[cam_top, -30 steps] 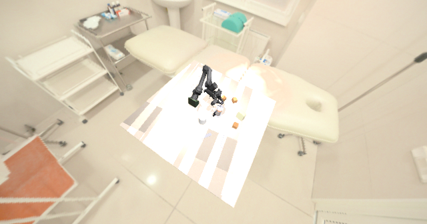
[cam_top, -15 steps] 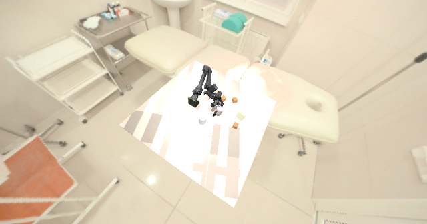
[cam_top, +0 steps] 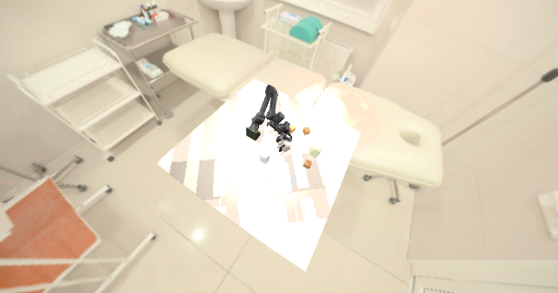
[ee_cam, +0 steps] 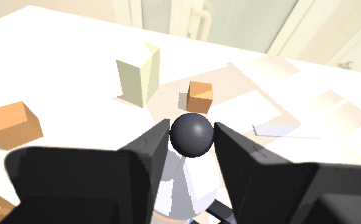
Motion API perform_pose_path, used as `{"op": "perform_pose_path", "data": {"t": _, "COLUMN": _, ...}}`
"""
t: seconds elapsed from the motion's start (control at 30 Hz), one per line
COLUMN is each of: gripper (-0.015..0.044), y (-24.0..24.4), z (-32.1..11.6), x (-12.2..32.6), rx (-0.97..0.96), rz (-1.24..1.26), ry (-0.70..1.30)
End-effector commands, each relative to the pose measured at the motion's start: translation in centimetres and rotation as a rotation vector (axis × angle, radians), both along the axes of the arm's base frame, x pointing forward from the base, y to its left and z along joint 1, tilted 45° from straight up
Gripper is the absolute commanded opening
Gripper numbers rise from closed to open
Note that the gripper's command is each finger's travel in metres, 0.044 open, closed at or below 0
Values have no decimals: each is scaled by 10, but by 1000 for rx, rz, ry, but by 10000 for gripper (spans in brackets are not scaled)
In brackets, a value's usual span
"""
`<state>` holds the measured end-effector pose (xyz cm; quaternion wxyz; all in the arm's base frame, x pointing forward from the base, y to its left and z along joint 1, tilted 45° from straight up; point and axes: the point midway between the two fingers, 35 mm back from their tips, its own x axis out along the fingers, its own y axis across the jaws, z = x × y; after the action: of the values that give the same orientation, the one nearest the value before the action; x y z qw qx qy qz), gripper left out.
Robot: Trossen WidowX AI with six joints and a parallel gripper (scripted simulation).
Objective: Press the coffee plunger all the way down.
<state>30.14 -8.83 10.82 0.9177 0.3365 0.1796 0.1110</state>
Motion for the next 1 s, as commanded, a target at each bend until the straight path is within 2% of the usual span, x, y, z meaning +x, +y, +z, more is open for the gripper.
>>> {"op": "perform_pose_path", "data": {"t": 0.0, "gripper": 123, "y": 16, "z": -16, "x": -1, "rx": 46, "rz": 27, "ry": 45}}
{"op": "perform_pose_path", "data": {"t": 0.97, "gripper": 123, "y": 11, "z": -18, "x": 6, "rx": 45, "rz": 28, "ry": 43}}
